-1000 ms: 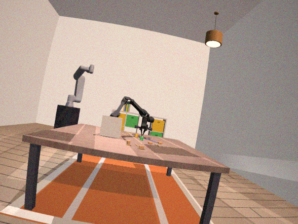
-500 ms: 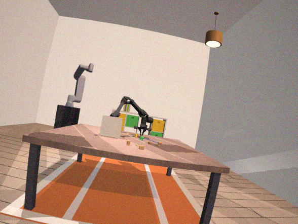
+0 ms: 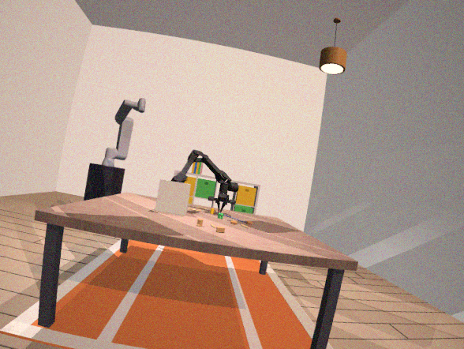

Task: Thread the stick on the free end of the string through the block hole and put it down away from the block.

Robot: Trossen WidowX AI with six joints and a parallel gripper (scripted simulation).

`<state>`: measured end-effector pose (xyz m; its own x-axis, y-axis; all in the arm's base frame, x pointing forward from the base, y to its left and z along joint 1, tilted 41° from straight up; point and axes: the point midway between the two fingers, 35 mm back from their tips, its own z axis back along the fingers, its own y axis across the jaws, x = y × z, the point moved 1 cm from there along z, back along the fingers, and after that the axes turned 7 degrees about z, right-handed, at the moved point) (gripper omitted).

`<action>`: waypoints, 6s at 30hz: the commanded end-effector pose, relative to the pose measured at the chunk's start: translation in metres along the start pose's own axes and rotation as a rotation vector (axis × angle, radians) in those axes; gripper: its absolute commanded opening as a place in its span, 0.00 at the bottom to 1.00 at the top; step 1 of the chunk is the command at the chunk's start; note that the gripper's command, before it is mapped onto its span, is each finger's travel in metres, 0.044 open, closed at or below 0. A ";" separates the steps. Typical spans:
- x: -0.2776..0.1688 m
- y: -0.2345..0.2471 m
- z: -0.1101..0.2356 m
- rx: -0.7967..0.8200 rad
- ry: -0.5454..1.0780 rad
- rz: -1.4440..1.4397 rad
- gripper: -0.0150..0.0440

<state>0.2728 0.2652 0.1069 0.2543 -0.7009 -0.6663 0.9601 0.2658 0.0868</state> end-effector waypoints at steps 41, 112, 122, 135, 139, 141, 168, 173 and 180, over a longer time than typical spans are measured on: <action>0.058 -0.007 -0.001 -0.006 -0.010 -0.005 0.25; 0.118 -0.019 -0.001 -0.005 -0.004 -0.006 0.25; 0.128 -0.021 -0.001 -0.005 -0.004 -0.006 0.25; 0.138 -0.022 0.000 -0.005 -0.004 -0.006 0.25; 0.138 -0.022 0.000 -0.005 -0.004 -0.006 0.25; 0.137 -0.019 0.001 0.001 -0.008 -0.004 0.34; 0.150 -0.017 0.077 0.004 -0.021 0.689 0.47; 0.158 -0.018 0.077 -0.007 -0.025 1.157 0.47; 0.170 -0.020 0.078 -0.024 -0.023 1.743 0.47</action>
<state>0.3043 0.1013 0.0633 0.9497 -0.1682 -0.2643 0.2994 0.7359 0.6074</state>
